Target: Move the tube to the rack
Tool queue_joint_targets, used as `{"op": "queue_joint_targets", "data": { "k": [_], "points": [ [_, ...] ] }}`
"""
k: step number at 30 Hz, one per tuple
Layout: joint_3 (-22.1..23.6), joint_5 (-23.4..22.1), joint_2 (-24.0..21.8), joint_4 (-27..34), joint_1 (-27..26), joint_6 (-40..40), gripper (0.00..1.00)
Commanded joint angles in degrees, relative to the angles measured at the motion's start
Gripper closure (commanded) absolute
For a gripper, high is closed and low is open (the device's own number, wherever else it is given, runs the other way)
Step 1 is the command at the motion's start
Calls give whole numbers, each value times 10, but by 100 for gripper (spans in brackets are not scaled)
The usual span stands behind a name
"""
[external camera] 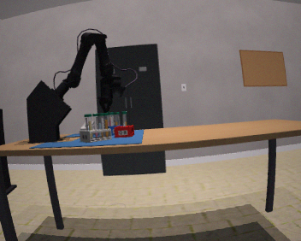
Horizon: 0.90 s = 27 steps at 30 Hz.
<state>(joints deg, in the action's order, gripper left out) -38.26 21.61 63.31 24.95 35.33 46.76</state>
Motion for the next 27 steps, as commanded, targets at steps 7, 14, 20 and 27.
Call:
{"op": "queue_joint_targets", "data": {
  "k": [7,14,20,27],
  "points": [
    [-24,14,-27,32,17,12,100],
    [-29,19,-40,53,25,19,100],
    [-33,23,-47,65,30,23,100],
    [-37,27,-60,85,37,29,100]
  ]
}}
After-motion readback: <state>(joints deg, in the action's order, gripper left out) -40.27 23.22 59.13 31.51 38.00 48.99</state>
